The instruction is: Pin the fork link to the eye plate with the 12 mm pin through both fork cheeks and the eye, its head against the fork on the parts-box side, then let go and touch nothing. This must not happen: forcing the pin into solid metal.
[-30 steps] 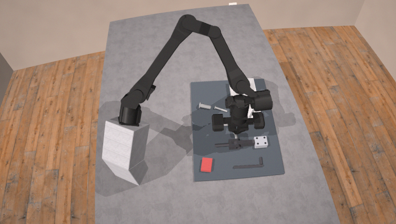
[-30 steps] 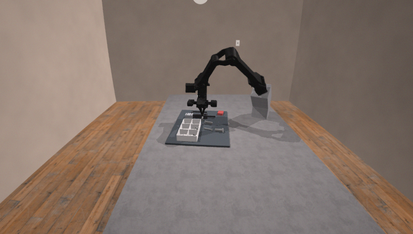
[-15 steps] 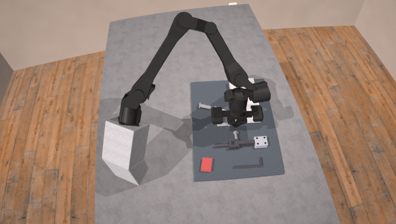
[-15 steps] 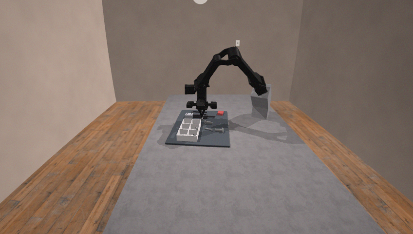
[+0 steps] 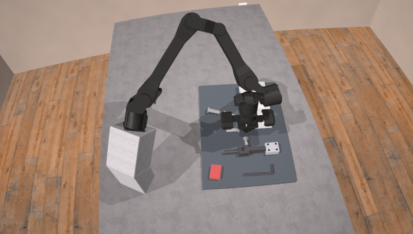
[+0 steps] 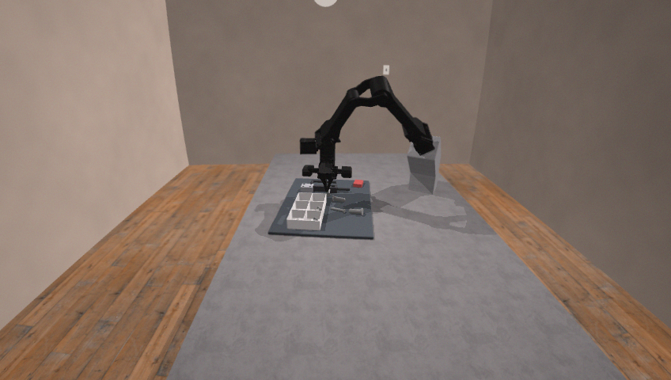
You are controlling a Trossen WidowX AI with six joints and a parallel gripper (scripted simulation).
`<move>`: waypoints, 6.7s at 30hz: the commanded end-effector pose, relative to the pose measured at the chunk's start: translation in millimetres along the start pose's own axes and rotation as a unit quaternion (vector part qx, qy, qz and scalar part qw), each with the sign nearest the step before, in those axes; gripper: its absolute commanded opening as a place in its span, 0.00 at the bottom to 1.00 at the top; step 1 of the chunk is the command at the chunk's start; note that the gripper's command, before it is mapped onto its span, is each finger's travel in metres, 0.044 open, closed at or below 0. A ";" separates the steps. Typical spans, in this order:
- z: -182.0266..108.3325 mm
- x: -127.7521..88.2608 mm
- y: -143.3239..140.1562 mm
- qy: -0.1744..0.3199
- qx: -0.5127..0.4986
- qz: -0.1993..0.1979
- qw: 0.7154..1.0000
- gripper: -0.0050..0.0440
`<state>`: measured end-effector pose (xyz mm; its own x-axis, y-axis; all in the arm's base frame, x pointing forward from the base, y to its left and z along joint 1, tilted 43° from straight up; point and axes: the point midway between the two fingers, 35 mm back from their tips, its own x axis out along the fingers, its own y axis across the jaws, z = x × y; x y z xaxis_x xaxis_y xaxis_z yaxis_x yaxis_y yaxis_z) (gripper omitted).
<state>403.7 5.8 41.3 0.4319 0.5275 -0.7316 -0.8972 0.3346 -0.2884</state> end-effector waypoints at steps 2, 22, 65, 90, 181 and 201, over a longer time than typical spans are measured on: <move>-1.7 8.2 2.2 0.001 0.005 0.005 1.000 0.10; 1.4 21.3 0.5 0.001 0.005 0.004 1.000 0.10; -9.7 24.3 1.9 0.001 0.005 0.004 1.000 0.10; -18.0 24.3 2.0 0.001 0.005 0.004 1.000 0.10; -23.9 -3.5 1.5 0.001 0.005 0.004 1.000 0.10; -22.6 -52.9 4.8 0.000 0.009 0.005 1.000 0.74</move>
<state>375.1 -38.9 61.8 0.4225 0.5281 -0.7367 -0.8985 0.3511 -0.2636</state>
